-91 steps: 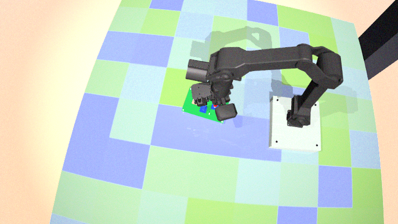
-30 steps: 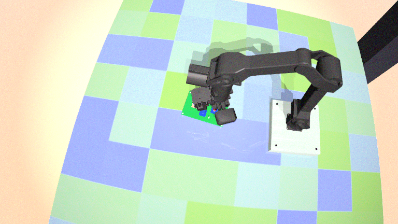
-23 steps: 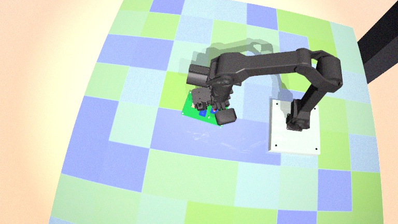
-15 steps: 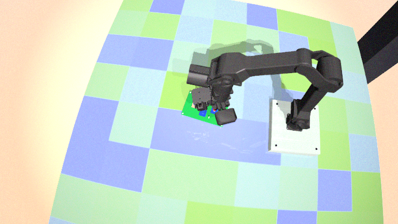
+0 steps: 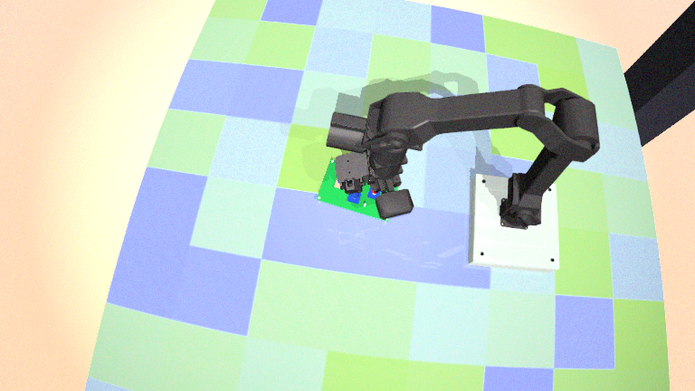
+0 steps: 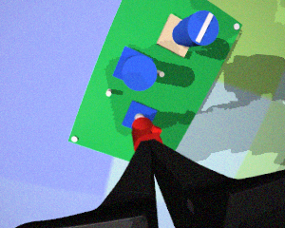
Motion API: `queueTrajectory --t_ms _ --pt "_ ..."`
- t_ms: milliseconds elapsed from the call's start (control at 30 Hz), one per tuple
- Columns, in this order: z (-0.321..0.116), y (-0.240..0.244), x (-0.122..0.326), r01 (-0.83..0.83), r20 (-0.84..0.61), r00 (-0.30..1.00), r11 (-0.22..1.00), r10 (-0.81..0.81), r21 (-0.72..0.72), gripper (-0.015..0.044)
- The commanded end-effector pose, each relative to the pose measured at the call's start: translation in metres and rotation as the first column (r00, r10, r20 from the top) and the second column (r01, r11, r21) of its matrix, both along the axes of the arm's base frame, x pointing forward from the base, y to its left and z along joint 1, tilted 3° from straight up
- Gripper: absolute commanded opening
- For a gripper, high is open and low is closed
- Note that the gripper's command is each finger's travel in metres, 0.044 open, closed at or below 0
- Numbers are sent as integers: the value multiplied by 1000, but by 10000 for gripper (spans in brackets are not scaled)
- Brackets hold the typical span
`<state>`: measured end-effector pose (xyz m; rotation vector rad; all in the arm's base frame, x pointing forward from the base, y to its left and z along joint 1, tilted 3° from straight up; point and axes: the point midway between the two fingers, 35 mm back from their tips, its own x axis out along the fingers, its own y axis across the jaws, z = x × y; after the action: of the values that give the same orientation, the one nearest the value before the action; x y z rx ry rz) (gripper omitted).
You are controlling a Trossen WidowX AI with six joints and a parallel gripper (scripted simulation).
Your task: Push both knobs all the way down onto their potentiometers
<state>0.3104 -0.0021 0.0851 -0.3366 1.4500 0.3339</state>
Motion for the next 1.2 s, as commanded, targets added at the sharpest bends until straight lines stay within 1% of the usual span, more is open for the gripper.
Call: queueTrajectory --t_ms 0,1167 --pt "-10 0 2 6 -9 1000 1000 -6 -3 0" --pt "-22 0 3 6 -9 1000 1000 -6 -3 0"
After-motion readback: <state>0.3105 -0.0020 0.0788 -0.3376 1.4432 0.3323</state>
